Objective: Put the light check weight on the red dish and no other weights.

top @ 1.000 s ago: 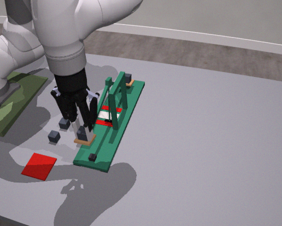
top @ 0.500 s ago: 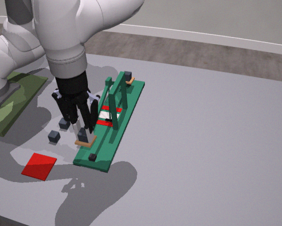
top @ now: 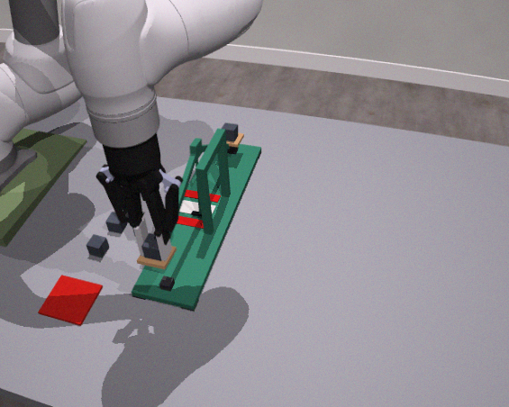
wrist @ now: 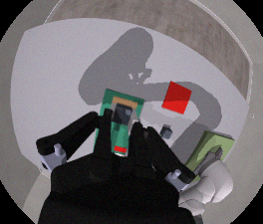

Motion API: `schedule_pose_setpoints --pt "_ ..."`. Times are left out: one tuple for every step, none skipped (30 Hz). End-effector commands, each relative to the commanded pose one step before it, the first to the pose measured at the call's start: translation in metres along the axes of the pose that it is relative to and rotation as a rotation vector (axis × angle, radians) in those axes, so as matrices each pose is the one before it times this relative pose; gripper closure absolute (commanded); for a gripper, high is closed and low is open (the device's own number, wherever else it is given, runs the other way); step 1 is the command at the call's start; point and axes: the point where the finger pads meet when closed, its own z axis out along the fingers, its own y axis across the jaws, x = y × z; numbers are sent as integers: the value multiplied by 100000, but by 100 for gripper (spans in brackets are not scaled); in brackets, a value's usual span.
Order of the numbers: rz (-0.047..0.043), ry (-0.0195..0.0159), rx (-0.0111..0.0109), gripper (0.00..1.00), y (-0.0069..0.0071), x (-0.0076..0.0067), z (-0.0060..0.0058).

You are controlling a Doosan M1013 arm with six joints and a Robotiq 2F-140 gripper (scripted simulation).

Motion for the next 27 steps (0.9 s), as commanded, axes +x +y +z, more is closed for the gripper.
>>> schedule_pose_setpoints --pt "-2 -18 19 76 -2 -35 109" --pt "0 0 0 76 0 -2 8" --pt "0 0 0 76 0 -13 44" --pt "0 0 0 76 0 -26 91" --pt "0 0 0 76 0 -36 127" --pt "0 0 0 76 0 -40 141" --pt "0 0 0 76 0 -36 127" --pt "0 0 0 76 0 -26 91" --pt "0 0 0 76 0 -13 44" --pt "0 0 0 76 0 -2 8" --pt "0 0 0 76 0 -2 8" --pt "0 0 0 76 0 -14 44" --pt "0 0 0 76 0 -28 90" --pt "0 0 0 76 0 -40 126" --pt "0 0 0 76 0 -44 140" --pt "0 0 0 76 0 0 0" --pt "0 0 0 76 0 0 0" --pt "0 0 0 76 0 -40 126" --pt "0 0 0 76 0 -28 90" --pt "0 0 0 76 0 -14 44" --pt "0 0 0 76 0 -2 8" --pt "0 0 0 76 0 -3 8" --pt "0 0 0 76 0 -15 43" --pt "0 0 0 76 0 -31 89" --pt "0 0 0 76 0 -43 125" --pt "0 0 0 76 0 -48 138" --pt "0 0 0 76 0 -43 125"
